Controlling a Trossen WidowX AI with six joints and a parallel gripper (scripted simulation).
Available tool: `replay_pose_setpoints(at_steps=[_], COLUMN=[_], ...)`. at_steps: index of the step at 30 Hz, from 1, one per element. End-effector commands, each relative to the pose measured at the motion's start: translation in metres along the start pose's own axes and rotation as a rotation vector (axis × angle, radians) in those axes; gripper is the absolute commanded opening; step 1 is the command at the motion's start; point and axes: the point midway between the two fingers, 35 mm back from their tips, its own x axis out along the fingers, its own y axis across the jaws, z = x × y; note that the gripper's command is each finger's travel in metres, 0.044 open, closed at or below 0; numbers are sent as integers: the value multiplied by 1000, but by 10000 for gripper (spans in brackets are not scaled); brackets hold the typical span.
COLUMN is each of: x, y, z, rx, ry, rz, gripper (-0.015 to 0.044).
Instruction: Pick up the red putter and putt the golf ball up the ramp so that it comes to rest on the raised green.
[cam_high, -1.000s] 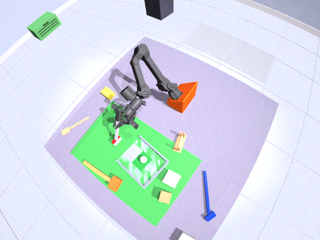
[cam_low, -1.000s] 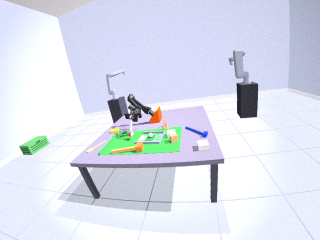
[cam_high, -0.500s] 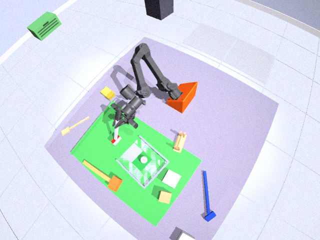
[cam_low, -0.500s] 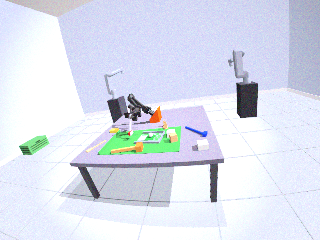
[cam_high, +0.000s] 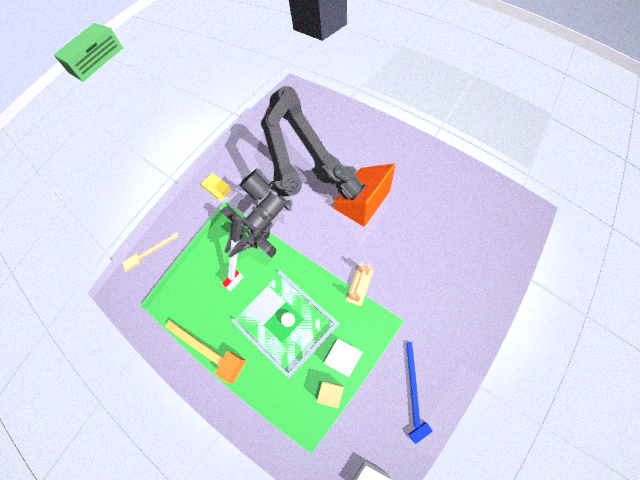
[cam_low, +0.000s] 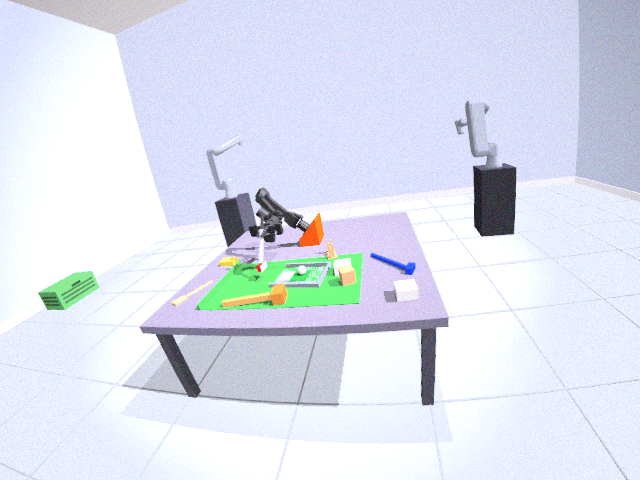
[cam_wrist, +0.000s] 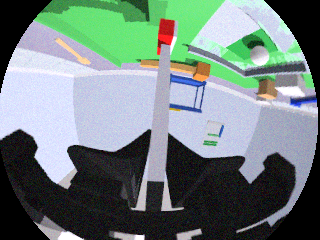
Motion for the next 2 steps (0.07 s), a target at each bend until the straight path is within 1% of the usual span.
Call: replay_pose_setpoints(at_steps=[1, 2], x=[0, 0], y=[0, 0], z=[0, 0], rx=[0, 0], ry=[2, 2], rz=[-1, -1], gripper=[0, 0])
